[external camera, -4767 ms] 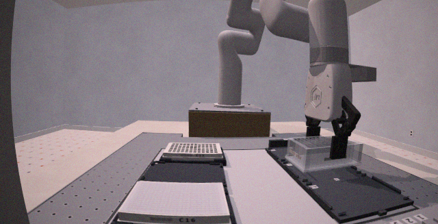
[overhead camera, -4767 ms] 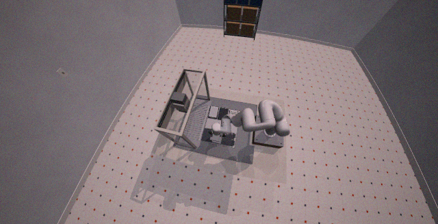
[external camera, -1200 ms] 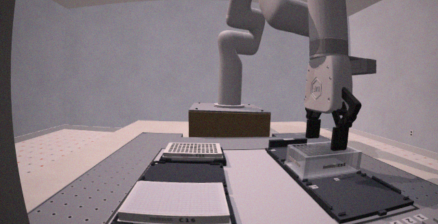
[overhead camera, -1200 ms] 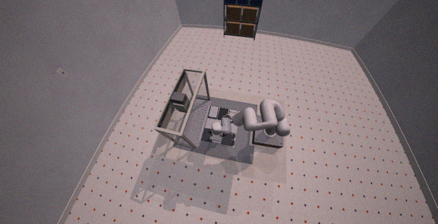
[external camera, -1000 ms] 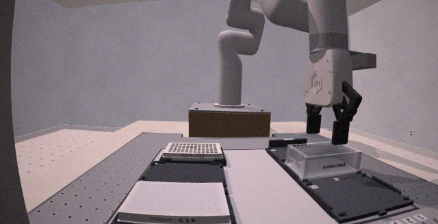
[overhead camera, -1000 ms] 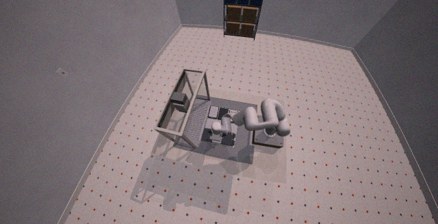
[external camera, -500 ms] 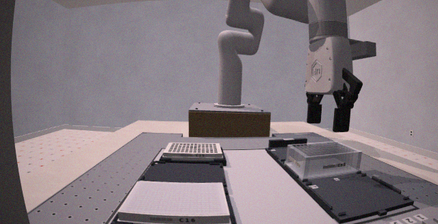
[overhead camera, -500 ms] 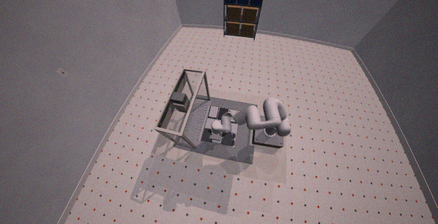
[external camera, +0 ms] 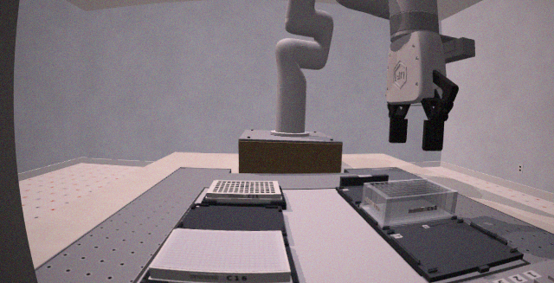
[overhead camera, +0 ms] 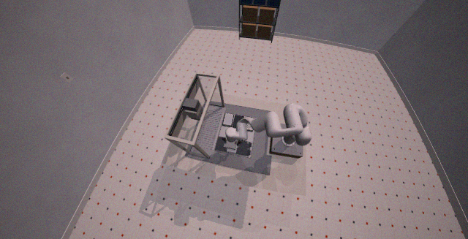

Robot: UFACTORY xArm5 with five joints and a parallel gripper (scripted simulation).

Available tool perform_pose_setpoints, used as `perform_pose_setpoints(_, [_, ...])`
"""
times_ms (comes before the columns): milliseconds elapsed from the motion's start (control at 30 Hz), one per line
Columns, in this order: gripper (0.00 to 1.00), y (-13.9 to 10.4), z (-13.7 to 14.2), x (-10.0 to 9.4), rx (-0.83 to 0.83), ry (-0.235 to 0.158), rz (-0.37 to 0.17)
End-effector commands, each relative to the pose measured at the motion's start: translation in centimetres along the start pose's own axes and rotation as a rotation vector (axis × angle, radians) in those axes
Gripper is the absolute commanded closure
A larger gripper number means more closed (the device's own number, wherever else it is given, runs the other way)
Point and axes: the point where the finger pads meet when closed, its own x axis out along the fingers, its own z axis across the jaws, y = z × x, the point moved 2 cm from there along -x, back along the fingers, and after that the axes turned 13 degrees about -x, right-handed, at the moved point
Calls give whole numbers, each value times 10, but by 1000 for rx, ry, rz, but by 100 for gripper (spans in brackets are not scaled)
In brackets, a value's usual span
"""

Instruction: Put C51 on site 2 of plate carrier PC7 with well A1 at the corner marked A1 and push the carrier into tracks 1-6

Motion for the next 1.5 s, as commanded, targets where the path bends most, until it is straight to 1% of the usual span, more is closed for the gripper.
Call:
perform_pose_setpoints(0, [0, 0, 1, -8, 0, -4, 0])
perform_pose_setpoints(233, [0, 0, 1, -19, 0, -5, 0])
perform_pose_setpoints(300, [0, 0, 1, -19, 0, -5, 0])
perform_pose_setpoints(800, [0, -1, 1, -44, 0, -5, 0])
perform_pose_setpoints(933, [0, -1, 1, -47, 0, -5, 0])
perform_pose_setpoints(1267, [0, -1, 1, -47, 0, -5, 0])
perform_pose_setpoints(1367, [0, -14, -2, -41, 20, -4, 0])
perform_pose_setpoints(1433, [0, -14, -2, -41, 20, -4, 0])
perform_pose_setpoints(1467, [0, -18, -4, -39, 20, -4, -1])
